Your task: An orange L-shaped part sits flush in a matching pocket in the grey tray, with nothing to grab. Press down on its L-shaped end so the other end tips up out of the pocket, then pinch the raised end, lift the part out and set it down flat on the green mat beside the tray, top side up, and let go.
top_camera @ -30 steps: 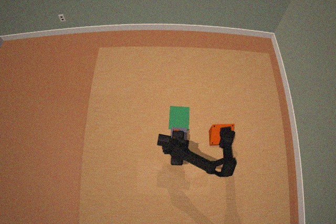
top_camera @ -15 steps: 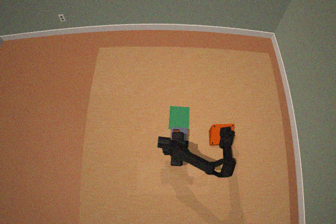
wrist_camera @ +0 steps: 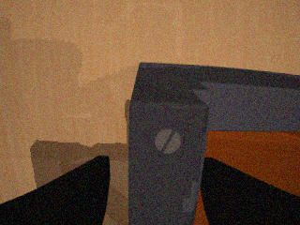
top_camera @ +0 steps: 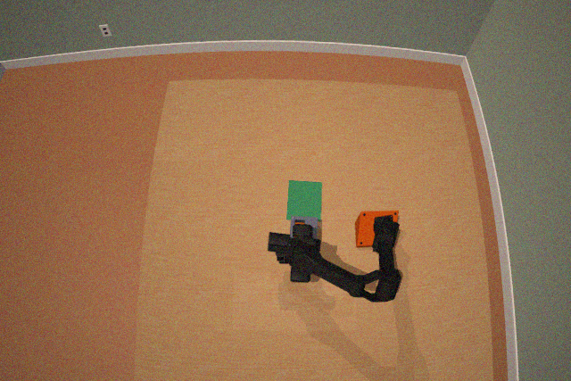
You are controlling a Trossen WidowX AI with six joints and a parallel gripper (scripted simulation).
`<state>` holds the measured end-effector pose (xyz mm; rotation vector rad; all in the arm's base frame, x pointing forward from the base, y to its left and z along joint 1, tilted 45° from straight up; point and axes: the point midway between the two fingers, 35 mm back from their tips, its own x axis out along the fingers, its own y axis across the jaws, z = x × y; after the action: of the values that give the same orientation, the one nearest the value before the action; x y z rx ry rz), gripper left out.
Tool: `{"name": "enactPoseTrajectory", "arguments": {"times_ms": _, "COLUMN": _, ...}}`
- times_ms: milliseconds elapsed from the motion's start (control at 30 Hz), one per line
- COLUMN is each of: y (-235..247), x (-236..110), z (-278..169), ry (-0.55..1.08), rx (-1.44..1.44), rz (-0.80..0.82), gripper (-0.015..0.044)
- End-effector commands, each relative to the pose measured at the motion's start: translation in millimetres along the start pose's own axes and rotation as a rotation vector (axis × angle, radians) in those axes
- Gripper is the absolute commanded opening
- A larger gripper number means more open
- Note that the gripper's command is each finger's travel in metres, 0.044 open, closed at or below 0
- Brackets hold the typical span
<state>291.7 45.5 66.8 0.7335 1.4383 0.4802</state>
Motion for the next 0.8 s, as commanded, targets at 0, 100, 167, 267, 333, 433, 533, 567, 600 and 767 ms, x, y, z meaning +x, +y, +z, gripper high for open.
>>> {"name": "enactPoseTrajectory", "arguments": {"times_ms": 0, "y": 0, "x": 0, "z": 0, "ry": 0.000, "rx": 0.000, "rz": 0.000, "gripper": 0.0180}}
{"name": "enactPoseTrajectory", "arguments": {"times_ms": 100, "y": 0, "x": 0, "z": 0, "ry": 0.000, "rx": 0.000, "rz": 0.000, "gripper": 0.0180}}
{"name": "enactPoseTrajectory", "arguments": {"times_ms": 167, "y": 1, "x": -1, "z": 0, "ry": 0.000, "rx": 0.000, "rz": 0.000, "gripper": 0.0180}}
{"name": "enactPoseTrajectory", "arguments": {"times_ms": 267, "y": 5, "x": -6, "z": -1, "ry": 0.003, "rx": 0.004, "rz": 0.000, "gripper": 0.0180}}
{"name": "enactPoseTrajectory", "arguments": {"times_ms": 333, "y": 10, "x": -11, "z": -2, "ry": 0.005, "rx": 0.008, "rz": -0.001, "gripper": 0.0180}}
{"name": "enactPoseTrajectory", "arguments": {"times_ms": 433, "y": 11, "x": -12, "z": -2, "ry": 0.005, "rx": 0.008, "rz": -0.001, "gripper": 0.0180}}
{"name": "enactPoseTrajectory", "arguments": {"times_ms": 533, "y": 9, "x": -19, "z": 0, "ry": 0.004, "rx": 0.009, "rz": -0.003, "gripper": 0.0180}}
{"name": "enactPoseTrajectory", "arguments": {"times_ms": 567, "y": 8, "x": -26, "z": 1, "ry": 0.004, "rx": 0.009, "rz": -0.006, "gripper": 0.0180}}
{"name": "enactPoseTrajectory", "arguments": {"times_ms": 600, "y": 6, "x": -36, "z": 2, "ry": 0.004, "rx": 0.009, "rz": -0.008, "gripper": 0.0180}}
{"name": "enactPoseTrajectory", "arguments": {"times_ms": 767, "y": -1, "x": -98, "z": 0, "ry": 0.006, "rx": 0.010, "rz": -0.007, "gripper": 0.0180}}
